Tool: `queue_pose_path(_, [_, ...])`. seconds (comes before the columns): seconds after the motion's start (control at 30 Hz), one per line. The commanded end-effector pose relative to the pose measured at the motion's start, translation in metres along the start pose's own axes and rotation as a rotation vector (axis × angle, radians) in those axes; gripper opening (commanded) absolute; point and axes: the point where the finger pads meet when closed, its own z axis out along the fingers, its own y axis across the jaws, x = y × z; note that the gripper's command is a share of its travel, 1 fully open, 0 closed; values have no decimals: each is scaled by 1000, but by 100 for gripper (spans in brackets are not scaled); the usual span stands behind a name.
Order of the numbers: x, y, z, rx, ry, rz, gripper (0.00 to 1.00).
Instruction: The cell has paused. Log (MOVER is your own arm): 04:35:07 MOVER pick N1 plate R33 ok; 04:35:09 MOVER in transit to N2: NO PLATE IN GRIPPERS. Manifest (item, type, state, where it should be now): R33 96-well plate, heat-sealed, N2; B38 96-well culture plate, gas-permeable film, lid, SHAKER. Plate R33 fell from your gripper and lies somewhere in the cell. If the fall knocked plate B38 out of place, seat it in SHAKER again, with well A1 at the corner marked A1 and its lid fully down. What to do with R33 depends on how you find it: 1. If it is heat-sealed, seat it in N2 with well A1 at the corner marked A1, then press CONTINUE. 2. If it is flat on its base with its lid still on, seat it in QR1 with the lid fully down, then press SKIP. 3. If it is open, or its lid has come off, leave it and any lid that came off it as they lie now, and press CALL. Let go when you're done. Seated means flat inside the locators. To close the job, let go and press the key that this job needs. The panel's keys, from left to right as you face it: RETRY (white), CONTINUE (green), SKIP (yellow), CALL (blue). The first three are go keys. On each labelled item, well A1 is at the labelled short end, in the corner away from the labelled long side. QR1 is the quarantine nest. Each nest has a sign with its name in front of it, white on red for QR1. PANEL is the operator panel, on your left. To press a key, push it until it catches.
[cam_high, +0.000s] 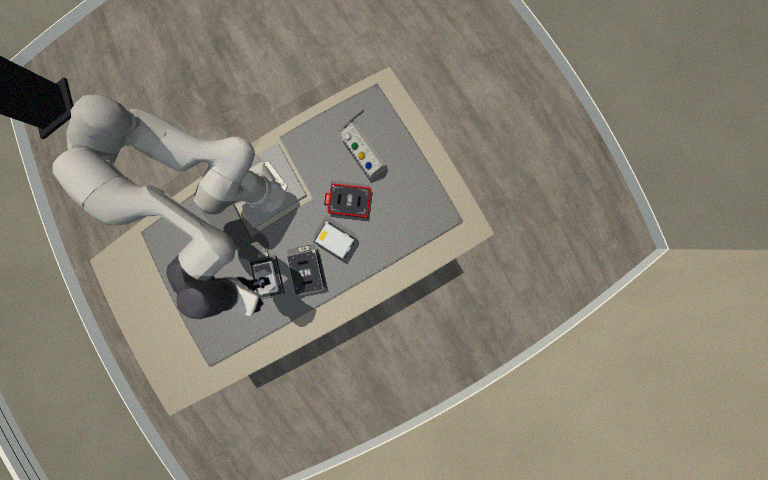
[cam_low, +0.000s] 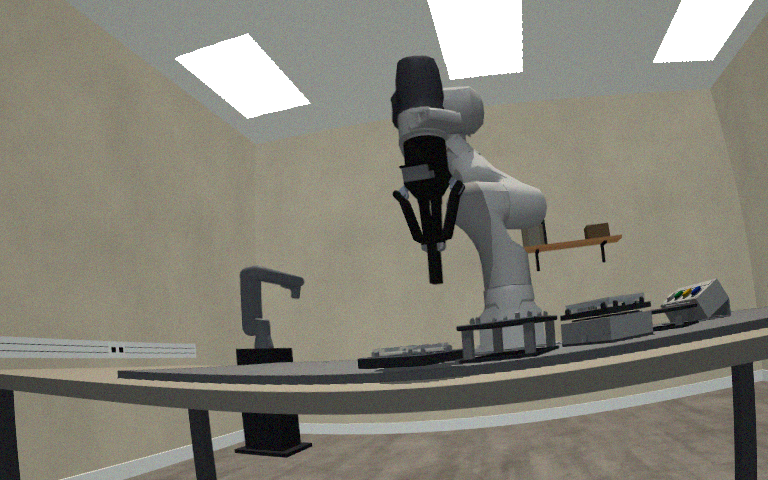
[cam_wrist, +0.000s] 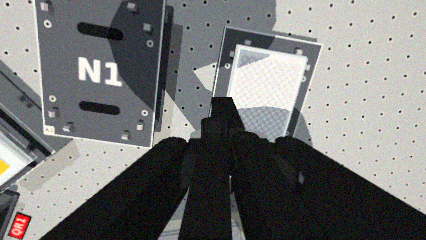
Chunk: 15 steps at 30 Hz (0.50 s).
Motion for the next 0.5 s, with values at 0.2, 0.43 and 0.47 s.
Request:
queue_pose_path(0.2, [14,-93,-6,0,11,-263,10])
queue_pose_path(0.43, [7,-159,-9,-1,17,-442,10])
queue_pose_path(0.47, [4,-173,-10,-2,18,-480,10])
